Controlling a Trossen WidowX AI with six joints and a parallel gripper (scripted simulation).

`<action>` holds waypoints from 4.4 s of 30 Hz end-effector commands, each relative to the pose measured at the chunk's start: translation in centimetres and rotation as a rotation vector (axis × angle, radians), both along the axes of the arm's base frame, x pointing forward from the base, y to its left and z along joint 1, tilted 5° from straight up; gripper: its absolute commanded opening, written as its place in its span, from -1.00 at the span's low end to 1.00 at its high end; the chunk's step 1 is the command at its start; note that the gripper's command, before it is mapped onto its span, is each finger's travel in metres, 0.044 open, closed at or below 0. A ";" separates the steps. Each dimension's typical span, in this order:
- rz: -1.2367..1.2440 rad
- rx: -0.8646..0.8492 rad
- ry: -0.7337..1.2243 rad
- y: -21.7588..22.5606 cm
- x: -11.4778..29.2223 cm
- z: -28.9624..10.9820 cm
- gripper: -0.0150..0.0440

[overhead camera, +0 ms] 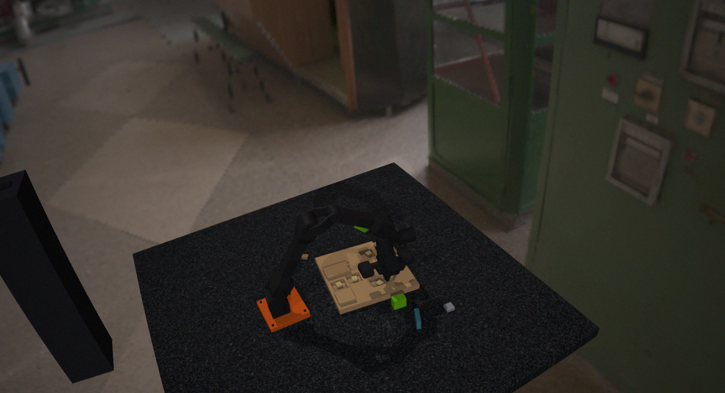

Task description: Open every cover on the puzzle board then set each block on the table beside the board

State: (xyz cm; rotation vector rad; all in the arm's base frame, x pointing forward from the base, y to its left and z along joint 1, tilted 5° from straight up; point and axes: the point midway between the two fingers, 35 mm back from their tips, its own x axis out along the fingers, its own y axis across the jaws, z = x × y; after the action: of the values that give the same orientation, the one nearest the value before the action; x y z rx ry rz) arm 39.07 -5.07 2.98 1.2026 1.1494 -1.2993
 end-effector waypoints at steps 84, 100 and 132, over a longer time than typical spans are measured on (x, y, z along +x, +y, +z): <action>-0.004 0.002 -0.007 4.2 4.9 4.1 -0.49; 0.617 0.015 0.041 5.4 1.5 5.6 -0.49; 2.942 0.077 0.168 8.1 -13.7 5.9 -0.49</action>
State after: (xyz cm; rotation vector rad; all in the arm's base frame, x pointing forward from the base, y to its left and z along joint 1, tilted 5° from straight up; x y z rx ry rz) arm 31.60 2.30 9.13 -0.4174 1.5911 0.3318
